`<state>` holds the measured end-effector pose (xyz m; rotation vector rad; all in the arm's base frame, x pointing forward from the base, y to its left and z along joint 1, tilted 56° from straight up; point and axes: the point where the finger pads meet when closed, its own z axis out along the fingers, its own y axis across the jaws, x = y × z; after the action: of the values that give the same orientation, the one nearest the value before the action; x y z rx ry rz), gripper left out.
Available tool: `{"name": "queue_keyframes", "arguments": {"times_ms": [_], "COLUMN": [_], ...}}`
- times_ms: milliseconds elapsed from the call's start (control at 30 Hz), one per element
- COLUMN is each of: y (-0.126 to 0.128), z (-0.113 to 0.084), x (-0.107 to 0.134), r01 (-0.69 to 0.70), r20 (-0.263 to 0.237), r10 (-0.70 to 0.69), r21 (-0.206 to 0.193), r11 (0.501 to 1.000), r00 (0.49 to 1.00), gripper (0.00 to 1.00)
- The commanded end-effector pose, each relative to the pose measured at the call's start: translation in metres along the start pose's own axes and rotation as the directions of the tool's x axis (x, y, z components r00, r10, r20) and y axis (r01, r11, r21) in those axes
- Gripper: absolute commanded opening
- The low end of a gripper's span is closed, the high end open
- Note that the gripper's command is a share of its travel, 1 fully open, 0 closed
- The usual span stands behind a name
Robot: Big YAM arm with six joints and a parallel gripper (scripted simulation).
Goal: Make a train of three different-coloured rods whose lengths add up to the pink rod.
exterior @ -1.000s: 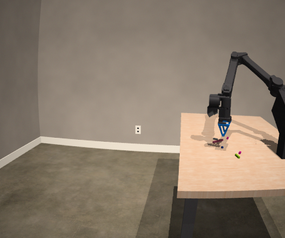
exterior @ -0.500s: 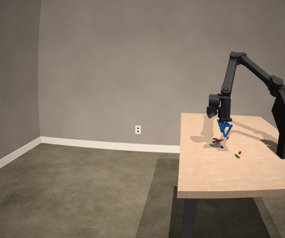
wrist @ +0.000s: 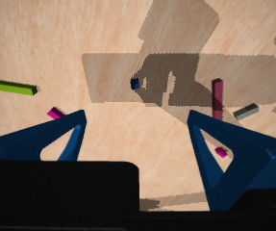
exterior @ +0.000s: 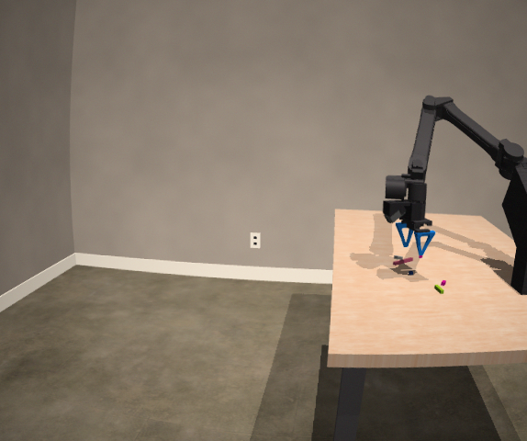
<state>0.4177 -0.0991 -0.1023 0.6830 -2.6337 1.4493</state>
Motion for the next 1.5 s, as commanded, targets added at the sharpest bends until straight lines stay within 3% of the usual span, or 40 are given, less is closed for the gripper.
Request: {"name": "queue_keyframes", "arguments": {"times_ms": [0,100,300,333,1467], "y": [0.007,0.003,-0.003,-0.002,-0.002], "z": [-0.009,0.001,-0.003,-0.003,-0.003], "x": [-0.013,-0.005,-0.008,-0.008,-0.008], "r01": [0.146,0.167,0.162,0.162,0.157], "r20": [0.022,-0.002,0.009,0.009,0.009], "r10": [-0.146,-0.167,-0.162,-0.162,-0.157], "r21": [0.011,0.001,0.008,0.008,0.008], "r11": [0.989,0.986,0.987,0.987,0.988], "r00": [0.989,0.986,0.987,0.987,0.987], "gripper": [1.0,1.0,1.0,0.23,0.23]}}
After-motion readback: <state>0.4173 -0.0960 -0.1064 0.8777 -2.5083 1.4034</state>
